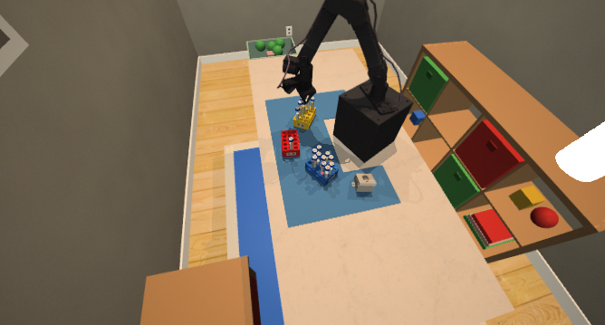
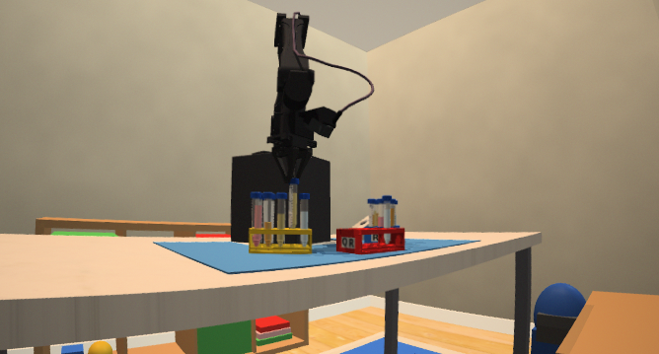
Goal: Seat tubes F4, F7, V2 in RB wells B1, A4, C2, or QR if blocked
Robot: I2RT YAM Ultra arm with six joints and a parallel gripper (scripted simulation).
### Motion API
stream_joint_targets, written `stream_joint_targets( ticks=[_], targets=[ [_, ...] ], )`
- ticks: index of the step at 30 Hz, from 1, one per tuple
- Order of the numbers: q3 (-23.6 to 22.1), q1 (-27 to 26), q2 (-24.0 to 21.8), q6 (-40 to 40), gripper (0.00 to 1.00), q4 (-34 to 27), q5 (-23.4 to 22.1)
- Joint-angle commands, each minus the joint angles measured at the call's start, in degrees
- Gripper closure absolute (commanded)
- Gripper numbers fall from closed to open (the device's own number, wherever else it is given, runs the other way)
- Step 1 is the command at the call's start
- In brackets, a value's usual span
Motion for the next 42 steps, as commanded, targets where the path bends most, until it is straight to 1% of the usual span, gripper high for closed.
stream_joint_targets(
  ticks=[1,9,12,17,21,27,29,34,35,42],
  targets=[
    [1.3,-0.76,-1.9,-0.55,1.0,-1.82,-0.54],
    [1.83,-0.97,-3.25,-0.73,1.0,-3.51,-0.53],
    [-0.08,-0.87,-3.81,-0.56,1.0,-4.09,-0.55],
    [-0.67,-0.15,-4.39,-0.21,1.0,-4.66,-0.53],
    [1.84,0.44,-5.15,0.31,1.0,-5.46,-0.54],
    [2.38,0.68,-6.0,0.55,1.0,-6.84,-0.53],
    [1.33,0.72,-6.35,0.59,1.0,-7.24,-0.51],
    [1.75,0.11,-6.93,0.13,1.0,-7.85,-0.49],
    [-0.23,0.07,-7.07,0.11,1.0,-7.81,-0.49],
    [-2.82,0.04,-8.93,0.08,1.0,-7.04,-0.49]
  ],
)
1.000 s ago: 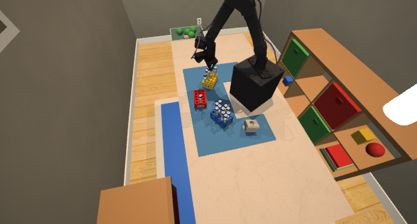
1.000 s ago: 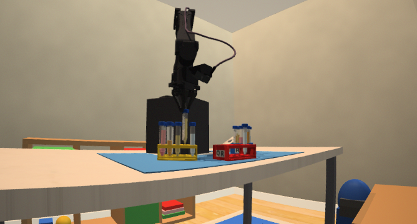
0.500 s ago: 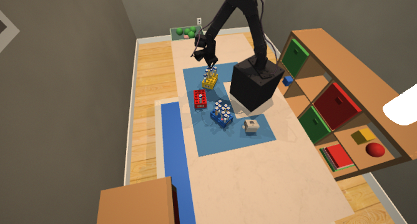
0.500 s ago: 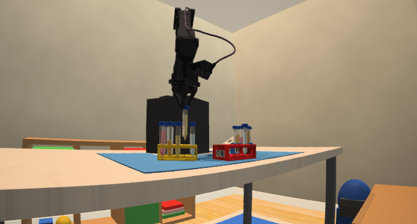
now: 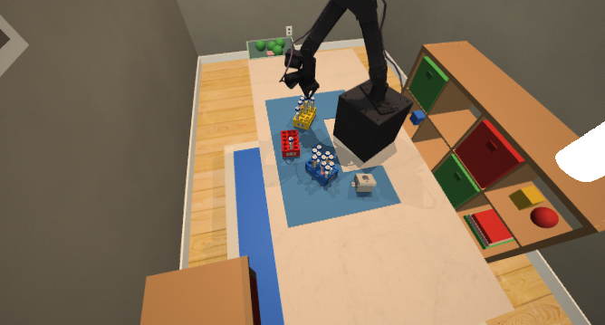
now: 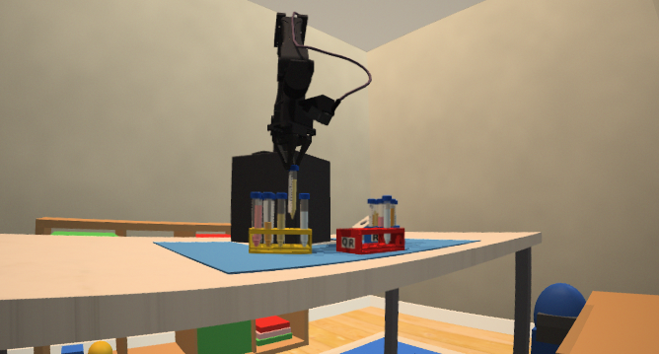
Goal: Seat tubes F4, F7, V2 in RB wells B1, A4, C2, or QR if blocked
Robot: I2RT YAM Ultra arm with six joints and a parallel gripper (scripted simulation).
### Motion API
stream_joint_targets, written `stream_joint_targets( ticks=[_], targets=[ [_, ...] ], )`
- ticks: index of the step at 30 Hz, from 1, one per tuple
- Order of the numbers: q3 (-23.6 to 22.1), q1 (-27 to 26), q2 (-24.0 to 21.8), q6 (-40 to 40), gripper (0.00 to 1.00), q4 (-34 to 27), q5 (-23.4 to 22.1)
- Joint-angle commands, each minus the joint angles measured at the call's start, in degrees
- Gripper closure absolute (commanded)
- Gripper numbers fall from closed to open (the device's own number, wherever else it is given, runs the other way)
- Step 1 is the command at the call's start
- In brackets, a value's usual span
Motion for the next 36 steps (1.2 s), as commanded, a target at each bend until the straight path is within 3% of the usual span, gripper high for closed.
stream_joint_targets(
  ticks=[1,33,36],
  targets=[
    [-1.7,-0.01,-2.17,-0.02,1.0,-0.12,-0.46],
    [-12.95,0.88,-10.27,0.68,1.0,3.82,-0.47],
    [-10.59,3.03,-10.38,2.83,1.0,3.73,-0.53]
  ],
)
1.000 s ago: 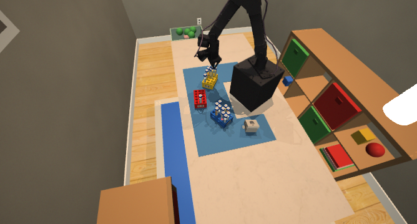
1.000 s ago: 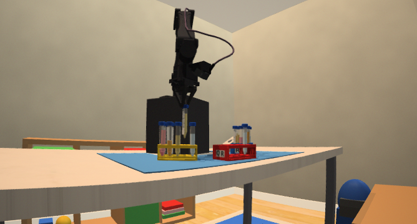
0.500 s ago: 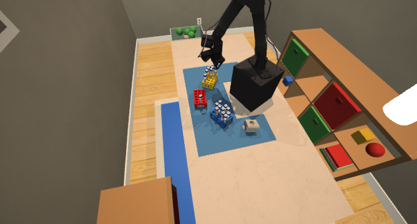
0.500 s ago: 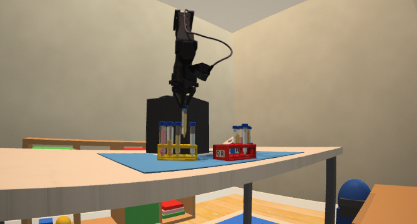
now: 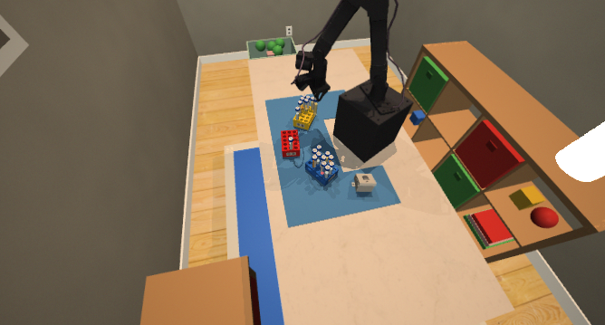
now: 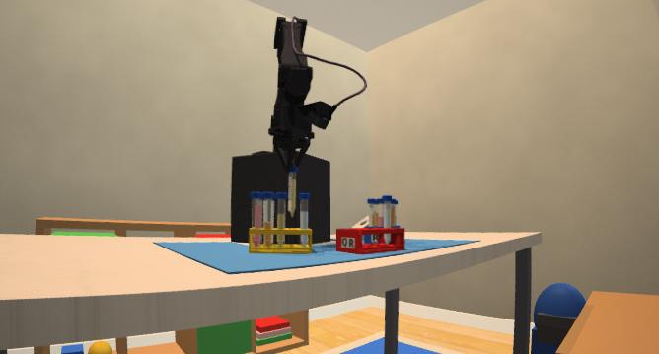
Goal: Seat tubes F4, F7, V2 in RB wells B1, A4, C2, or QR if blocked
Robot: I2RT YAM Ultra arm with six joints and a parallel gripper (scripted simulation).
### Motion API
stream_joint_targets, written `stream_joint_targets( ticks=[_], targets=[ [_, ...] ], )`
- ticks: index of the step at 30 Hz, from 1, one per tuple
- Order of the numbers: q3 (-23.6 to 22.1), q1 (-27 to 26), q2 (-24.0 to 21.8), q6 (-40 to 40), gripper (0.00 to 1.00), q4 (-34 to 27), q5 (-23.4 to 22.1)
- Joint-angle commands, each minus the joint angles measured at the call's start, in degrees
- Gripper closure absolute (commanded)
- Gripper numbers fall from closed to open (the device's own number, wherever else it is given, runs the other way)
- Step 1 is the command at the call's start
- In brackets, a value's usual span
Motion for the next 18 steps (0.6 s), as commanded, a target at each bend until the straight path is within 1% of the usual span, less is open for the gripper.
stream_joint_targets(
  ticks=[1,4,5,7,18],
  targets=[
    [1.48,2.87,-1.01,2.61,1.0,0.96,-0.5],
    [1.55,3.6,-0.49,3.34,1.0,0.95,-0.45],
    [0.85,4.4,0.18,4.15,1.0,0.23,-0.06],
    [1.84,5.85,0.84,5.58,1.0,-0.09,-0.02],
    [3.63,13.63,2.18,13.32,1.0,-0.99,0.16]
  ],
)
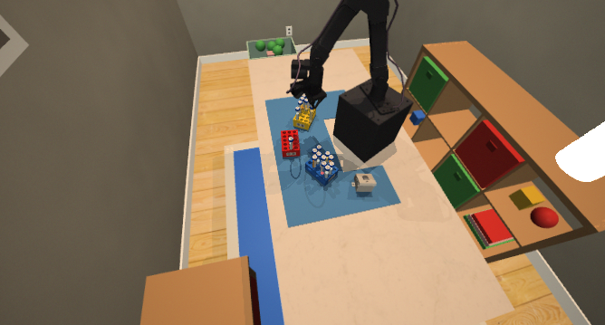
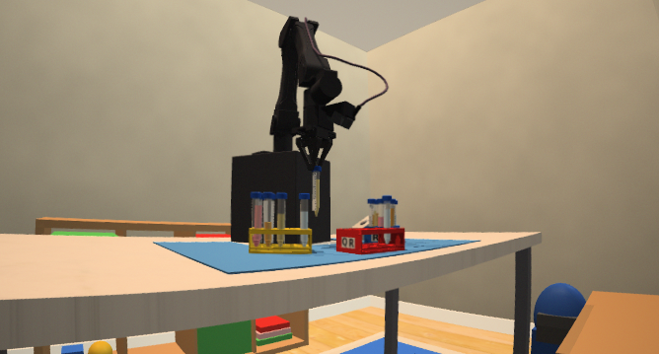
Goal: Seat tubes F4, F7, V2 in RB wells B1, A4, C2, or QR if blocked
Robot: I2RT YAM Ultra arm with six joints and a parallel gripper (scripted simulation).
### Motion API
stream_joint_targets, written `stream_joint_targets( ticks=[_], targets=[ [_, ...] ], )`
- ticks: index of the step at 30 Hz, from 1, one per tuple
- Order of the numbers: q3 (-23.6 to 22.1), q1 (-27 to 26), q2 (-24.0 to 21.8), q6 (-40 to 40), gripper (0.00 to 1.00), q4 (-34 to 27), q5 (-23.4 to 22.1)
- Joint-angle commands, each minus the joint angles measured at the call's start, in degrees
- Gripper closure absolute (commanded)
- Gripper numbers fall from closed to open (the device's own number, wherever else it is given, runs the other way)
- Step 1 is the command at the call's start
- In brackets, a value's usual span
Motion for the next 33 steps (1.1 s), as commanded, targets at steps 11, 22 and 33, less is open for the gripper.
stream_joint_targets(
  ticks=[11,22,33],
  targets=[
    [3.98,7.76,2.67,9.28,1.0,-1.86,0.13],
    [7.21,13.33,4.89,14.87,1.0,-2.97,0.32],
    [7.52,14.17,5.26,-1.0,1.0,-3.38,0.3]
  ],
)
